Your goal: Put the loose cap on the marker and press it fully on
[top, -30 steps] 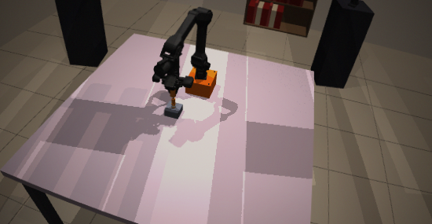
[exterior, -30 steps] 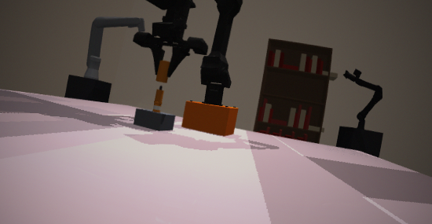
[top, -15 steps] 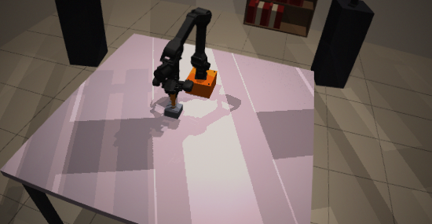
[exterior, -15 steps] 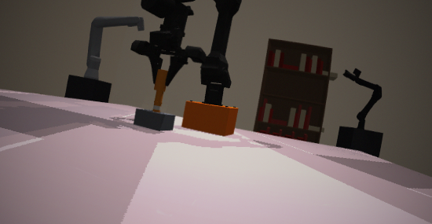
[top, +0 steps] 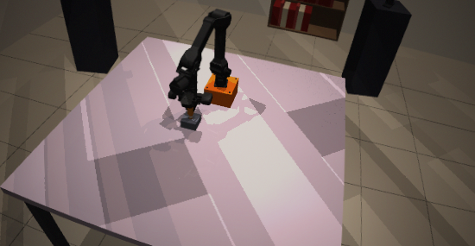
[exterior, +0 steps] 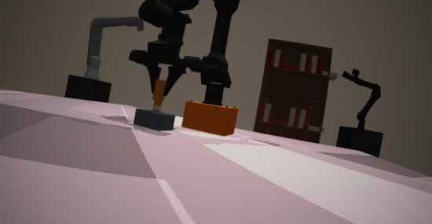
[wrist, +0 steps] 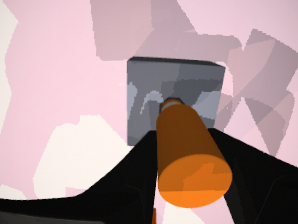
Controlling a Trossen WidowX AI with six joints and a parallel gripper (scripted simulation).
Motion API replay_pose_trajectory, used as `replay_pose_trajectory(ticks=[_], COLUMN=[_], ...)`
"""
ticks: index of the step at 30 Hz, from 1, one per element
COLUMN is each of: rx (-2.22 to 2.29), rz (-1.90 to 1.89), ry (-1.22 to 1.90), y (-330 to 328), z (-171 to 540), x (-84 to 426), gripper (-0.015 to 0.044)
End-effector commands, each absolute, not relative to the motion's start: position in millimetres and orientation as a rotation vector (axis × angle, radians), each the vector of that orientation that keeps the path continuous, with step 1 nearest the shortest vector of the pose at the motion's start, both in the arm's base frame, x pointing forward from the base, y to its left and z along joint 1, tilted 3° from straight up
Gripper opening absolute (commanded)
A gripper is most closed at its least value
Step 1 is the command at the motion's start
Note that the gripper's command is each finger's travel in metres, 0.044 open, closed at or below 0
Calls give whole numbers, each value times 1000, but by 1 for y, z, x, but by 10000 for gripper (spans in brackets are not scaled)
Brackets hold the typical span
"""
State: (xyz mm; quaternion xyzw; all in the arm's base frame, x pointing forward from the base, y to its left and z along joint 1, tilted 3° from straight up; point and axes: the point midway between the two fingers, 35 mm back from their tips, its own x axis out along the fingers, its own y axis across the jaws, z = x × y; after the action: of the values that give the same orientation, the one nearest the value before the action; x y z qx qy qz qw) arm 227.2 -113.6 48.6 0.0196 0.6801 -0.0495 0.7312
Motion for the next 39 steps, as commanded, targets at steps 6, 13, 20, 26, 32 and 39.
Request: replay_pose_trajectory(ticks=[6,13,20,26,32,39], rx=[42,44,44,44,44,45], rz=[-105,-108,-108,-108,-108,-107], ry=[1501,1501,1501,1501,1500,1501], y=[-113,-113,-113,-113,-113,-110], z=[43,44,44,44,81,119], x=[226,226,226,226,227,221], gripper=[0,105,289,440,440,440])
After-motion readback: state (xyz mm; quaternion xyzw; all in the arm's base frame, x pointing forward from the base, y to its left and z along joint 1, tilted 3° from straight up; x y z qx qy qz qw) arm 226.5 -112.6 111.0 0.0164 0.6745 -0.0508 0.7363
